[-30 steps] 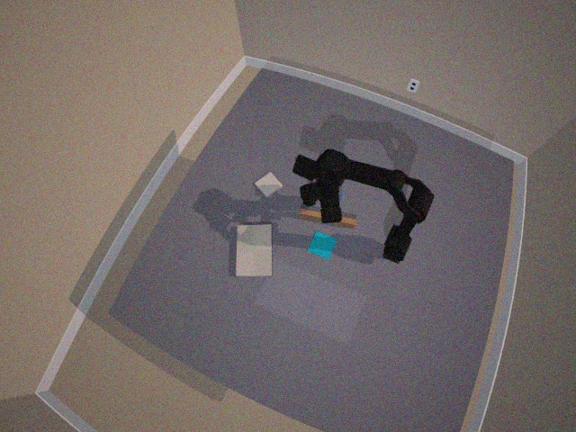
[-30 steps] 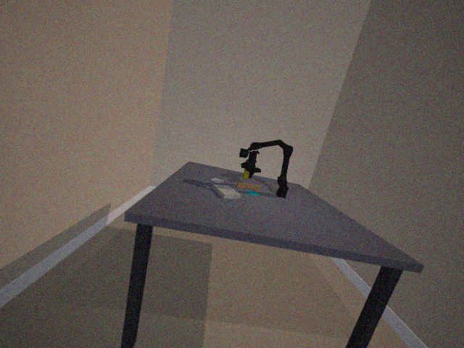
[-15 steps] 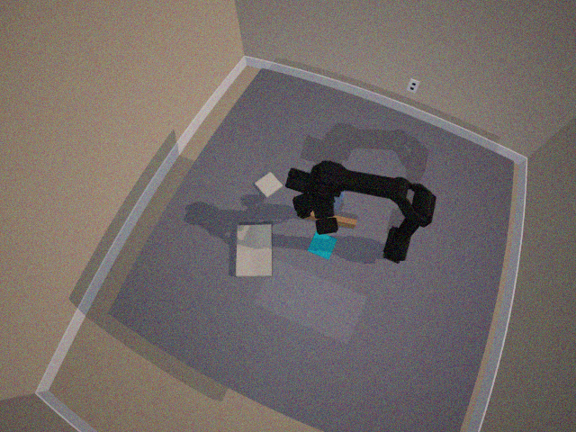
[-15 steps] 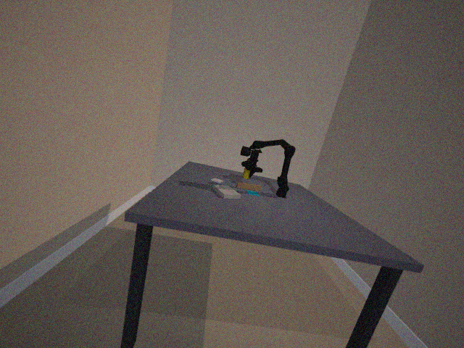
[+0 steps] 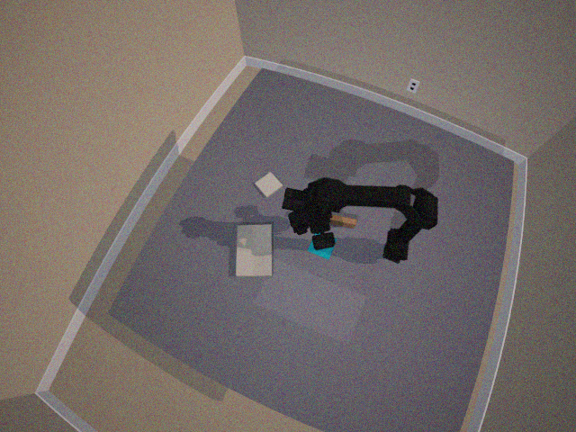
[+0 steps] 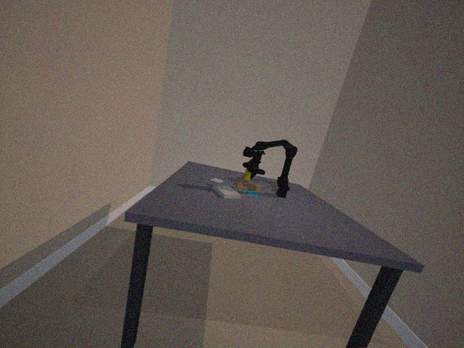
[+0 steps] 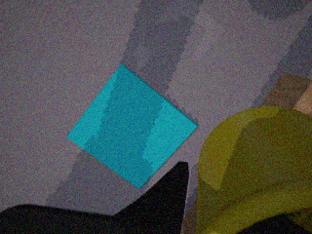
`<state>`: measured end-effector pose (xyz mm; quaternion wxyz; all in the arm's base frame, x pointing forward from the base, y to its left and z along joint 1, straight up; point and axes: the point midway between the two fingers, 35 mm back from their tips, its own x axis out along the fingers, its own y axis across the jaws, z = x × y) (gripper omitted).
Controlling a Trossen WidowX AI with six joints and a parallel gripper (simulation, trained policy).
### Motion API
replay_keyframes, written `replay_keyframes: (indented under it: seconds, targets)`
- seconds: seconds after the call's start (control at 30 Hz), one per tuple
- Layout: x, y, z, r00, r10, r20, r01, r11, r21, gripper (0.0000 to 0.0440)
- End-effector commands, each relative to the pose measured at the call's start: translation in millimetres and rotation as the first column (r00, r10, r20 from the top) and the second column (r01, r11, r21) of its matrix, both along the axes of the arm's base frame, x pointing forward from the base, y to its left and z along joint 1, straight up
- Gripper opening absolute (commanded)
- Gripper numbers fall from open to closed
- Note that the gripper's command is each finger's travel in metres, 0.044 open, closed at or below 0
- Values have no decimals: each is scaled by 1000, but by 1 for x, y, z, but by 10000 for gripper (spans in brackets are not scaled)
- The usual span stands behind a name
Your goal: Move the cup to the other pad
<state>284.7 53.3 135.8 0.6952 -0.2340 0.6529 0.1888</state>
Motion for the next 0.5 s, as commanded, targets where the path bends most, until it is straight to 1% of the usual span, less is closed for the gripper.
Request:
replay_keyframes:
  seconds: [0.0,0.23,0.47]
  targets:
    - [-3,10,0,1000,5,19,-5,1000,7,0]
    - [-10,28,-8,999,19,31,-19,1000,9,0]
    - [-20,37,-21,999,18,36,-18,1000,6,0]
